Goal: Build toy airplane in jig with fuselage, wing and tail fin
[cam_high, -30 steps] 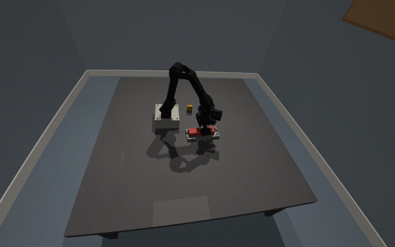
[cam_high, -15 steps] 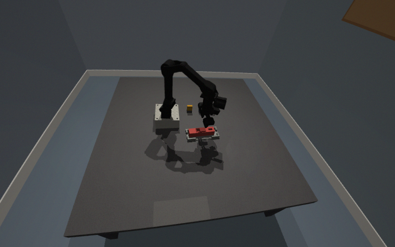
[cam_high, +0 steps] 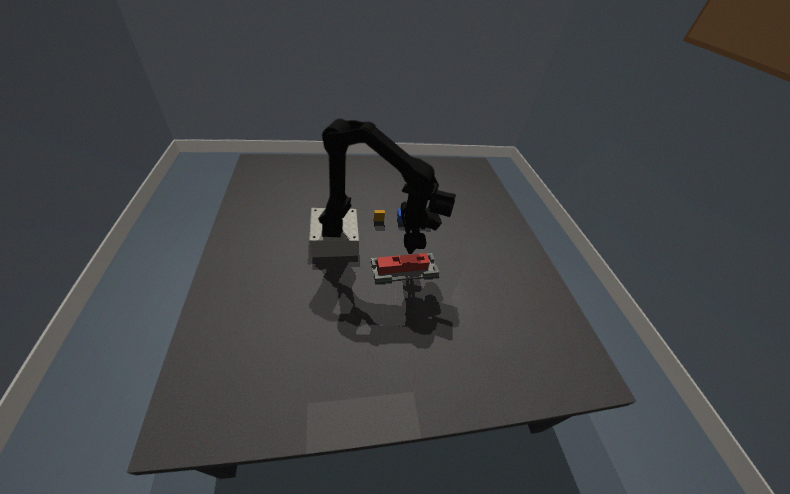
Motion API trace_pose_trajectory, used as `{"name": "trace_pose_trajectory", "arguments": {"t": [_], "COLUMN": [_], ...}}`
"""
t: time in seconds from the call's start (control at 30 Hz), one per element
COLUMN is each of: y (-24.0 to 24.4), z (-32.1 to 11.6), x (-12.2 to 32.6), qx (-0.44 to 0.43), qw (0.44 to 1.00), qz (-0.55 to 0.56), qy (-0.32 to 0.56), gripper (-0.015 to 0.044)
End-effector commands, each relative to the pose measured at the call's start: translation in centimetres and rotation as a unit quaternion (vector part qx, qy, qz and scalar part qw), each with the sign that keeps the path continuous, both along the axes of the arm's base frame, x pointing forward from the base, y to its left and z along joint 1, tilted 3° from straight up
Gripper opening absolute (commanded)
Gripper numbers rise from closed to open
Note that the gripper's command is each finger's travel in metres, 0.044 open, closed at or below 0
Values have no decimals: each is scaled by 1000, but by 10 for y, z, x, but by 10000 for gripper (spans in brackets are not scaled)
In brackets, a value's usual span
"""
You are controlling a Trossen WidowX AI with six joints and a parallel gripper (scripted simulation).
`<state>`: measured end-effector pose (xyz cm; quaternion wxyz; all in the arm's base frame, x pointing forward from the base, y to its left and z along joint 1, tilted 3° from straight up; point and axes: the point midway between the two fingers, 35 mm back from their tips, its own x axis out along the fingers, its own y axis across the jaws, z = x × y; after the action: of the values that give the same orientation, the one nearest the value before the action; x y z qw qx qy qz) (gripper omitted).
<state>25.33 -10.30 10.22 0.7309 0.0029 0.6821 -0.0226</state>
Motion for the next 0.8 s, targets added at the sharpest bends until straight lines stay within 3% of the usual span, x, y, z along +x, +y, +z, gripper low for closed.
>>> {"name": "trace_pose_trajectory", "arguments": {"t": [0.0, 0.27, 0.5, 0.77], "y": [23, 131, 241, 252], "z": [1, 0, -5, -8], "x": [19, 64, 66, 65], "qx": [3, 8, 12, 13], "qw": [1000, 1000, 1000, 1000], "qz": [-1, -1, -1, -1], "qy": [-2, -3, -4, -4], "gripper": [440, 440, 440, 440]}}
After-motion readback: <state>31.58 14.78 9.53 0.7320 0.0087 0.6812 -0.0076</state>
